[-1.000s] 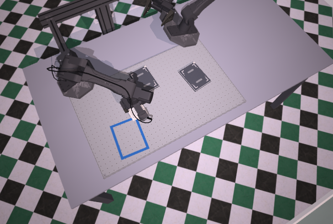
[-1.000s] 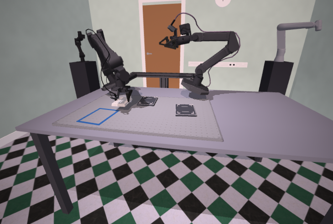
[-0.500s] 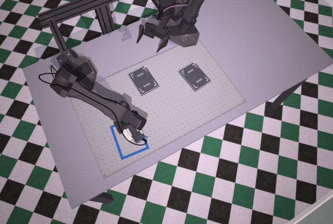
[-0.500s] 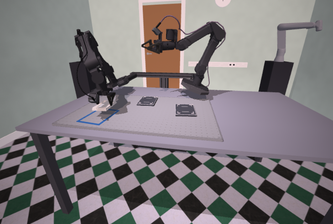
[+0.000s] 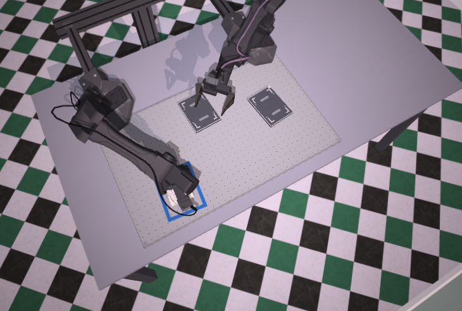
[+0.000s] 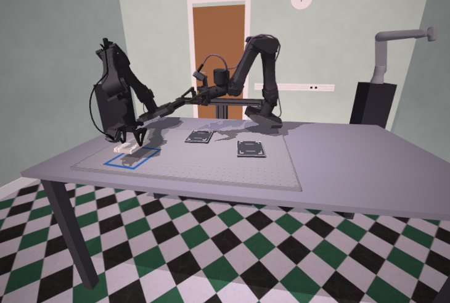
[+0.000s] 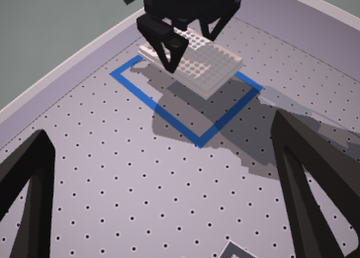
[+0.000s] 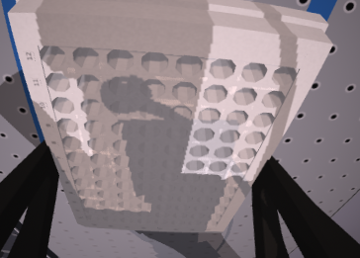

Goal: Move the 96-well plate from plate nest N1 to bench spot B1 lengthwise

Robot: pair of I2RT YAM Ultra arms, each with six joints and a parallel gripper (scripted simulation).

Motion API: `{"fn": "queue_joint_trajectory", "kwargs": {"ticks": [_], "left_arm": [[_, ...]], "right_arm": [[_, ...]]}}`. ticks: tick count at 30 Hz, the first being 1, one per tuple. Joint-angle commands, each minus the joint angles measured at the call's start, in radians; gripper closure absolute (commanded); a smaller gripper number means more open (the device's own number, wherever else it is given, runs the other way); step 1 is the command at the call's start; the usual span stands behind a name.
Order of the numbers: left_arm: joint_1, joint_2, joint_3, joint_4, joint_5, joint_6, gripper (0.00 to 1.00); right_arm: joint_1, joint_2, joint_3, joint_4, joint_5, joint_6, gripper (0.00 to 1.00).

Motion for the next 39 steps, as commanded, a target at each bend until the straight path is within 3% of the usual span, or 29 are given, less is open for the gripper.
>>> {"fn": "queue_joint_trajectory", "kwargs": {"ticks": [1, 8, 16, 39], "left_arm": [[0.0, 0.062, -0.012, 0.13, 0.045, 0.036, 0.0], [-0.001, 0.065, -0.001, 0.151, 0.05, 0.04, 0.0], [-0.001, 0.067, 0.0, 0.153, 0.051, 0.037, 0.0], [-0.001, 0.067, 0.001, 0.14, 0.042, 0.032, 0.0]], "right_arm": [[0.006, -0.001, 0.036, -0.023, 0.004, 0.035, 0.21], [0.017, 0.009, 0.056, -0.029, 0.0, 0.038, 0.21], [-0.015, 0.051, 0.001, 0.098, 0.008, -0.003, 0.21], [-0.025, 0.064, 0.007, 0.104, 0.01, -0.009, 0.21]]}}
